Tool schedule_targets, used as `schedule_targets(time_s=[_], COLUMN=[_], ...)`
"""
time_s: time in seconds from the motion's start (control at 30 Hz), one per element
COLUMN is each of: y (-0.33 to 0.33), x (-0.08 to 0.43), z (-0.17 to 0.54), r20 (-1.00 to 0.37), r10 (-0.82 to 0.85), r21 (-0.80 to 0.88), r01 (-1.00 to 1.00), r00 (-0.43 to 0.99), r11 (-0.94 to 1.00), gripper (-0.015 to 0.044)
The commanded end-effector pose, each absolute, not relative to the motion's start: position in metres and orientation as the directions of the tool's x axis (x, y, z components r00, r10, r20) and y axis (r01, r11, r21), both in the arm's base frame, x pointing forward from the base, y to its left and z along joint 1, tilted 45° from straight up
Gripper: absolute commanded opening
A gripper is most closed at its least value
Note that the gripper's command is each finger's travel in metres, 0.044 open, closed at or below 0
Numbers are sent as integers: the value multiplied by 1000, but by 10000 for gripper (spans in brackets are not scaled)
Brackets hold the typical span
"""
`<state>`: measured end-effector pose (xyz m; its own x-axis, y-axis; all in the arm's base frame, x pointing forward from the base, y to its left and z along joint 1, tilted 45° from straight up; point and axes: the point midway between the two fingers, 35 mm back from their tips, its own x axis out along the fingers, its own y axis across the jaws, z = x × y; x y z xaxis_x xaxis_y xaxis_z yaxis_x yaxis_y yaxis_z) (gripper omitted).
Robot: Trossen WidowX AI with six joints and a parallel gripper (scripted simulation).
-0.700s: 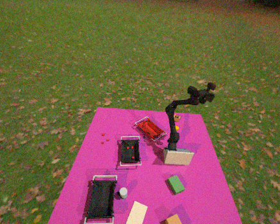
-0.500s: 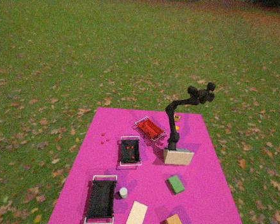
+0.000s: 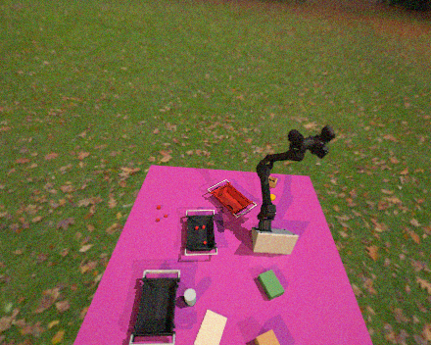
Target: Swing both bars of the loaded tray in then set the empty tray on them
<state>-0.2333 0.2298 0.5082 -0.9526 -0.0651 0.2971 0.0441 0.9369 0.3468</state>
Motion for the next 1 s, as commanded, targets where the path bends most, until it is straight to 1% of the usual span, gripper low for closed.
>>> schedule_targets(time_s=[0.0,0.17,0.3,0.53,0.77,0.97], y=[275,336,362,397,435,451], x=[-217,-178,-143,-100,-20,55], z=[503,492,484,472,452,432], r20=[313,314,301,278,224,170], r10=[95,339,453,611,814,926], r21=[151,-150,-220,-416,-660,-829], r01=[148,307,401,480,531,459], r00=[-945,-887,-839,-741,-536,-338], r11=[977,940,889,772,531,320], gripper=[84,84,84,84,84,84])
